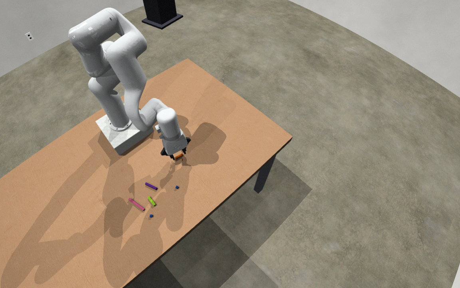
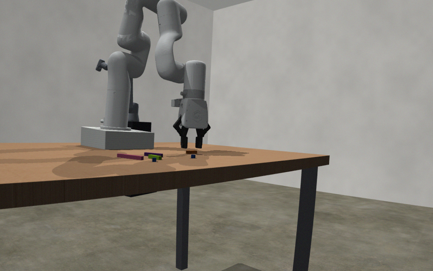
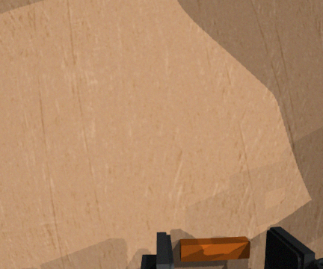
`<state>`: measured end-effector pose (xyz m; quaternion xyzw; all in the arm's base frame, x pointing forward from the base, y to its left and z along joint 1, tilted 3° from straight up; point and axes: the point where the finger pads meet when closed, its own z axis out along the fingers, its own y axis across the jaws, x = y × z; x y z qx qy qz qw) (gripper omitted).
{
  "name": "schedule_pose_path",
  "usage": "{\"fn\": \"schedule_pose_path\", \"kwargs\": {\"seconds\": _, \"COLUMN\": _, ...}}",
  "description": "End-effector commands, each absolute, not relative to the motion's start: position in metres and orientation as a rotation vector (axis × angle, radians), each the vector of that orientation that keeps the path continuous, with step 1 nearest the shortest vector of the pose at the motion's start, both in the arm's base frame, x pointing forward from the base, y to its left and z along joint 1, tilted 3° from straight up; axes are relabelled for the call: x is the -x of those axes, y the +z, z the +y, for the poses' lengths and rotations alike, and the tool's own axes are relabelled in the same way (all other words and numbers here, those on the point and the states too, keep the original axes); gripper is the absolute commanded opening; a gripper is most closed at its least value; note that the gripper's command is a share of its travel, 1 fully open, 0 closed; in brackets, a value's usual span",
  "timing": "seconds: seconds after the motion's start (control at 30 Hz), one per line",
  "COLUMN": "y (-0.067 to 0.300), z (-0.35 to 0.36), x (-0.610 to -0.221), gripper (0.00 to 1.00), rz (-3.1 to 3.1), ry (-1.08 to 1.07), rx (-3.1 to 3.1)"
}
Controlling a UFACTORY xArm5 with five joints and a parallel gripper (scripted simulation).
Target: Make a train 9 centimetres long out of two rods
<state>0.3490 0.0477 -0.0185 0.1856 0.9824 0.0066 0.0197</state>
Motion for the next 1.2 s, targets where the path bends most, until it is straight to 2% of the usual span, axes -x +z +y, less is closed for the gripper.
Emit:
{"fn": "schedule_pose_path", "kwargs": {"seconds": 0.0, "y": -0.018, "z": 0.048, "x": -0.35, "gripper": 0.59, "rz": 3.046, "ry": 0.022, "rx": -0.575}}
{"fn": "schedule_pose_path", "kwargs": {"seconds": 1.17, "y": -0.033, "z": 0.048, "x": -0.35, "gripper": 0.59, "rz": 3.046, "ry": 0.022, "rx": -0.575}}
